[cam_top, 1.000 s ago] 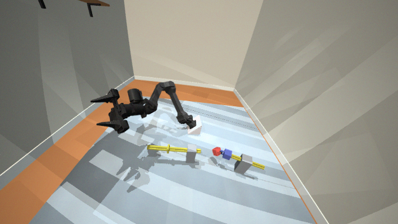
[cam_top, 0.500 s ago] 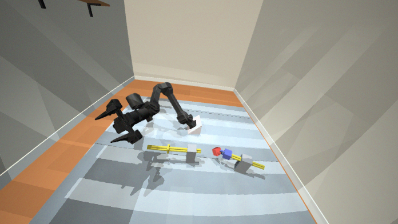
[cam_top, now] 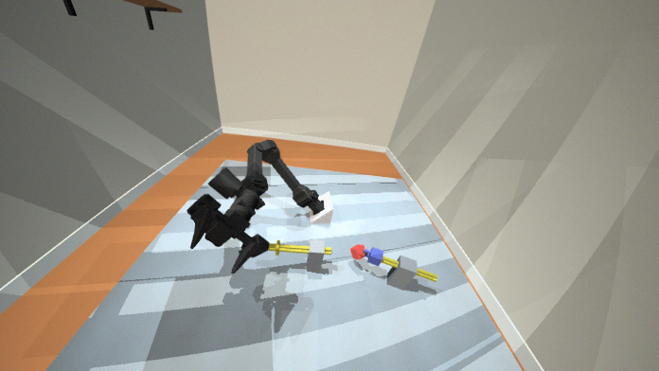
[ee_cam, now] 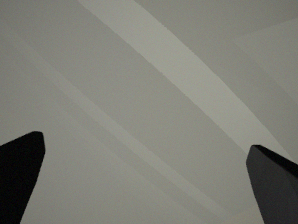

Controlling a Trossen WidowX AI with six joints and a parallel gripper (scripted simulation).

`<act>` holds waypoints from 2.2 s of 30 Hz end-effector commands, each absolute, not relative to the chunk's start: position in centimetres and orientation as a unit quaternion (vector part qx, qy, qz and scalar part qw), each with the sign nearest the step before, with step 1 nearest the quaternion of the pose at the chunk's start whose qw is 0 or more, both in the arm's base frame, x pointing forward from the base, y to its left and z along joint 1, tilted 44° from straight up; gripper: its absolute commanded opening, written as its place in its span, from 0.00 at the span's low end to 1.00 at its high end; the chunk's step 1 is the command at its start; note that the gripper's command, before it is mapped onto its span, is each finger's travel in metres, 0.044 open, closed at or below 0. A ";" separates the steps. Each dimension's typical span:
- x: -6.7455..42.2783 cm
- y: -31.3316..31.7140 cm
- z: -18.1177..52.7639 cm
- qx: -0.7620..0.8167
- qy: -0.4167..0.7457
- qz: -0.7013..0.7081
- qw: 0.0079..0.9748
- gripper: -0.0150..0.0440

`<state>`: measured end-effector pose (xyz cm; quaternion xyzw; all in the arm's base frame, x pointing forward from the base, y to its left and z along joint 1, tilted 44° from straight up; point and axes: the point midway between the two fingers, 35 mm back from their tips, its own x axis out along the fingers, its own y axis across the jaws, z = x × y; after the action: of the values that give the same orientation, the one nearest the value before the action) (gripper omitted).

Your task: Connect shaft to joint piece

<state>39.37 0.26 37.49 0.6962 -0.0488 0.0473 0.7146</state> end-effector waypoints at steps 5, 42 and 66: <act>41.0 3.4 33.5 0.682 0.032 0.012 0.731 1.00; 35.7 16.2 11.0 0.384 0.448 -0.199 0.783 1.00; 25.4 18.1 4.4 0.031 0.606 -0.263 0.750 1.00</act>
<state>26.22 17.98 4.57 0.0684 0.5976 -0.2621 0.7546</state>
